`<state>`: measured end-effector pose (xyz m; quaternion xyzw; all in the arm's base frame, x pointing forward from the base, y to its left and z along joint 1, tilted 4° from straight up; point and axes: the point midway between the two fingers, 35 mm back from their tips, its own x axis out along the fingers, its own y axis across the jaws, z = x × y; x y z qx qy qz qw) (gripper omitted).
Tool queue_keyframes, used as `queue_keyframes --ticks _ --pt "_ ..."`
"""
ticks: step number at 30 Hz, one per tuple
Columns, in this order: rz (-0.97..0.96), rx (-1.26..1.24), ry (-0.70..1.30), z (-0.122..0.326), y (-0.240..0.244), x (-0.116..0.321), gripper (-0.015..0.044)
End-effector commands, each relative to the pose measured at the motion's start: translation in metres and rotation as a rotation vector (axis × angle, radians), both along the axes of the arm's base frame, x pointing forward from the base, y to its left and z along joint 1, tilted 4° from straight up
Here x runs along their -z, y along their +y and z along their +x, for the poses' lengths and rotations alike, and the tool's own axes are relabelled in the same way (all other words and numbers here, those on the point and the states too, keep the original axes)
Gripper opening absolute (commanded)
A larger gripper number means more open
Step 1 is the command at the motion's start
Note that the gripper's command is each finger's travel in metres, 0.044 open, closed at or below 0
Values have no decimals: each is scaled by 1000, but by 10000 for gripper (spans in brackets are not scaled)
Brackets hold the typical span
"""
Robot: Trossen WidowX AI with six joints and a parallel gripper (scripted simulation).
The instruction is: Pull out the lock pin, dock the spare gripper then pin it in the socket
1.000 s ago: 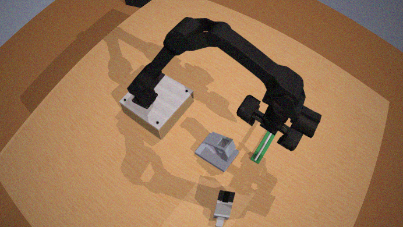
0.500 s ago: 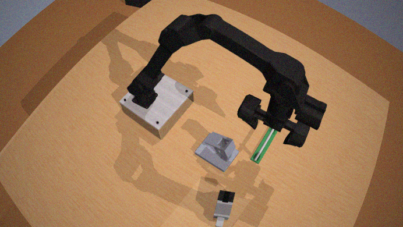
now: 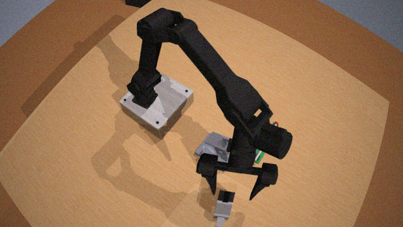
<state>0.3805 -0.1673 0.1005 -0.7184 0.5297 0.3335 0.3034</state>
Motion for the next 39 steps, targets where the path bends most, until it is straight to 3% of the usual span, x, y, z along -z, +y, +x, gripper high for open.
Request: queue_keyframes --ticks 1,8,17,39 --pt "-102 -8 14 -11 -17 -4 440" --pt "-102 -8 14 -10 -16 1 440" --pt "-102 -8 14 -7 -10 65 440" --pt "-101 -8 14 -5 -7 96 440"
